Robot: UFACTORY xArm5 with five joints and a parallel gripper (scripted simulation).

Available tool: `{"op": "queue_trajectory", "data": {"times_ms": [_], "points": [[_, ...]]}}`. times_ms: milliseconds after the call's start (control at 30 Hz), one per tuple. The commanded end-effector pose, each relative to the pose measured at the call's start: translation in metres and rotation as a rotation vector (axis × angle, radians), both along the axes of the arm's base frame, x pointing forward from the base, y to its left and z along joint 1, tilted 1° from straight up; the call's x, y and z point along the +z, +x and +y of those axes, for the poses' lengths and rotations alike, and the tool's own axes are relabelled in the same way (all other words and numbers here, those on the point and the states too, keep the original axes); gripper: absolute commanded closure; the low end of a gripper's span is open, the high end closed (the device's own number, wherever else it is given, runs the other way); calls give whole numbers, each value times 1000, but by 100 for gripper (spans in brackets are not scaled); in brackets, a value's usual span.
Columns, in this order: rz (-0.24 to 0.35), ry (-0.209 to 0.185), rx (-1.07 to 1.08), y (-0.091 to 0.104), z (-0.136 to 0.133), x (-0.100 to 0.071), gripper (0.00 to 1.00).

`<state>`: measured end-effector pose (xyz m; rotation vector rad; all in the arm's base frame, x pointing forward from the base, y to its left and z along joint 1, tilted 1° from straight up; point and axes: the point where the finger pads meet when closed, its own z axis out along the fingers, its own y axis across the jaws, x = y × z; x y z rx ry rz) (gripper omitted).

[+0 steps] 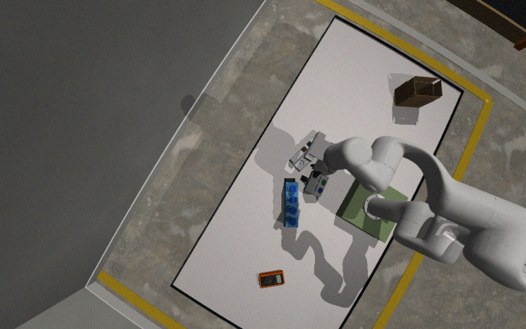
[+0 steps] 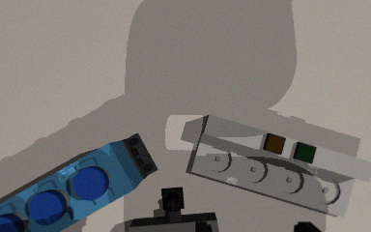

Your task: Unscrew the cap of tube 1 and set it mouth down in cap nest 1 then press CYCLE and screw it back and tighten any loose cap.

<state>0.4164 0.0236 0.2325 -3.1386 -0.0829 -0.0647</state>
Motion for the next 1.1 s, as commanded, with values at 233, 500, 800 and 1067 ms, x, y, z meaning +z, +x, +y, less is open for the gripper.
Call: {"op": "queue_trajectory", "data": {"times_ms": [233, 500, 800, 1067], "points": [[6, -4, 143, -12, 24, -64, 54], [7, -5, 221, -17, 38, -100, 54], [10, -8, 334, -23, 54, -141, 54], [11, -10, 434, -23, 54, -141, 54]]}}
